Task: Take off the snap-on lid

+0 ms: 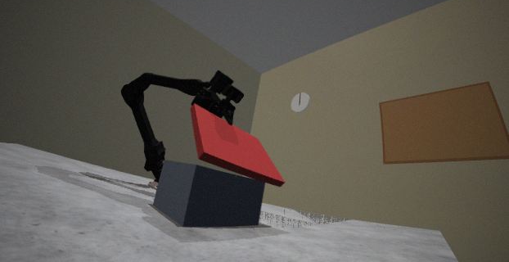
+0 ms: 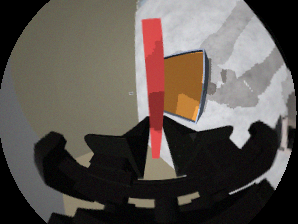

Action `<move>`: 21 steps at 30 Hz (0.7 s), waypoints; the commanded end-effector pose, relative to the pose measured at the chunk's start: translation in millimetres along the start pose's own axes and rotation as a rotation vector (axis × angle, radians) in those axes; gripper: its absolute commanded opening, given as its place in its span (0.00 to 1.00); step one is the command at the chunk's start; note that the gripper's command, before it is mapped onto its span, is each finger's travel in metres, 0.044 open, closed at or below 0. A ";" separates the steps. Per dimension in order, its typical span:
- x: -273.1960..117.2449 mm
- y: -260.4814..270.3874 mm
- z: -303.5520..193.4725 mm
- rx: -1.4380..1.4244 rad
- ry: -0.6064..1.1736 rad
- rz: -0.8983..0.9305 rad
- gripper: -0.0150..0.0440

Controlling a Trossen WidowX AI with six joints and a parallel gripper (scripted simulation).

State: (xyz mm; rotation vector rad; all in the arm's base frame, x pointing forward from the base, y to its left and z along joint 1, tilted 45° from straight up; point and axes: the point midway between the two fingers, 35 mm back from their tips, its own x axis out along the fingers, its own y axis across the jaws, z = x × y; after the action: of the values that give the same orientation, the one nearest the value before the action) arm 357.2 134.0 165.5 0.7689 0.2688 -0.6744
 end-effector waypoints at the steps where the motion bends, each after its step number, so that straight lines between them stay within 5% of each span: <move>1: -1.6 1.2 -7.1 0.005 -0.003 0.005 0.25; 21: -4.6 -1.0 -46.9 0.006 -0.002 0.005 0.25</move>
State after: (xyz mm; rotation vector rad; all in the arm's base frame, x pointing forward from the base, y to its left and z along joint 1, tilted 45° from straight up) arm 353.4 163.4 135.1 0.7675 0.2716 -0.6758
